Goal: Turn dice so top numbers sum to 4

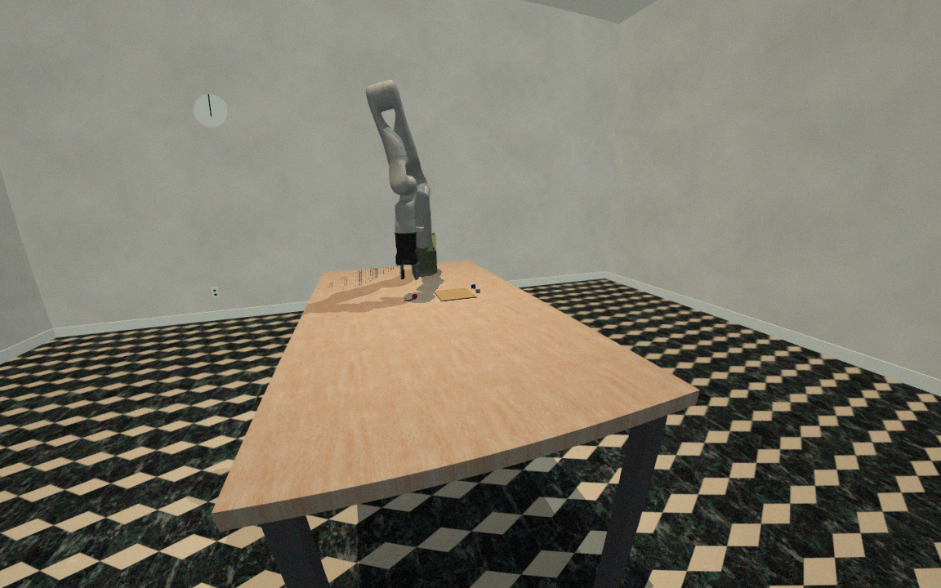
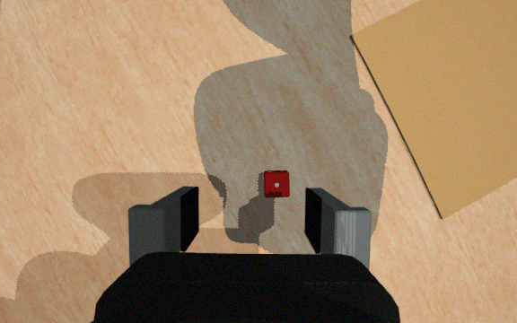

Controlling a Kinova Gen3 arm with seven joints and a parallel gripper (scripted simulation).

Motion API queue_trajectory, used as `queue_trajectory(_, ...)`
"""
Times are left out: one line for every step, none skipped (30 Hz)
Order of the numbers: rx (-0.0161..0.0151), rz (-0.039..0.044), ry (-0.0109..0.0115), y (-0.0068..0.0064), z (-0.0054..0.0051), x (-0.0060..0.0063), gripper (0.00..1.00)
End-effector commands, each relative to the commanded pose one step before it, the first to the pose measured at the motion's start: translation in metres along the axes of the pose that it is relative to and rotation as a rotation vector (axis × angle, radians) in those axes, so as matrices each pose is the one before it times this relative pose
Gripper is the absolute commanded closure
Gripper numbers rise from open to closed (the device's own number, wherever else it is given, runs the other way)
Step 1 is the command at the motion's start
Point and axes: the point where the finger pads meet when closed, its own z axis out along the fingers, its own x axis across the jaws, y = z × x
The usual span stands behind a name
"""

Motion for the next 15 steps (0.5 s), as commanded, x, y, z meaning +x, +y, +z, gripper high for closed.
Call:
queue_trajectory(0.00401,-0.01856,0.00994,-0.0017,0.00112,0.00712,0.0)
queue_trajectory(0.00078,-0.00307,0.00154,-0.00035,0.00006,0.001,0.0)
queue_trajectory(0.00072,-0.00283,0.00142,-0.00032,0.00005,0.00092,0.0)
queue_trajectory(0.00066,-0.00261,0.00131,-0.00029,0.00005,0.00085,0.0)
queue_trajectory(0.00061,-0.00239,0.0012,-0.00027,0.00004,0.00078,0.0)
queue_trajectory(0.00055,-0.00217,0.00109,-0.00024,0.00004,0.00071,0.0)
queue_trajectory(0.0005,-0.00197,0.00099,-0.00022,0.00004,0.00064,0.0)
queue_trajectory(0.00045,-0.00177,0.00089,-0.0002,0.00003,0.00058,0.0)
queue_trajectory(0.0,0.0,0.0,0.0,0.0,0.0,0.0)
queue_trajectory(0.0,0.0,0.0,0.0,0.0,0.0,0.0)
queue_trajectory(0.0004,-0.00159,0.0008,-0.00018,0.00003,0.00052,0.0)
queue_trajectory(0.00036,-0.00141,0.00071,-0.00016,0.00003,0.00046,0.0)
queue_trajectory(0.00031,-0.00124,0.00062,-0.00014,0.00002,0.00041,0.0)
queue_trajectory(0.00027,-0.00108,0.00054,-0.00012,0.00002,0.00035,0.0)
queue_trajectory(0.00024,-0.00094,0.00047,-0.0001,0.00002,0.00031,0.0)
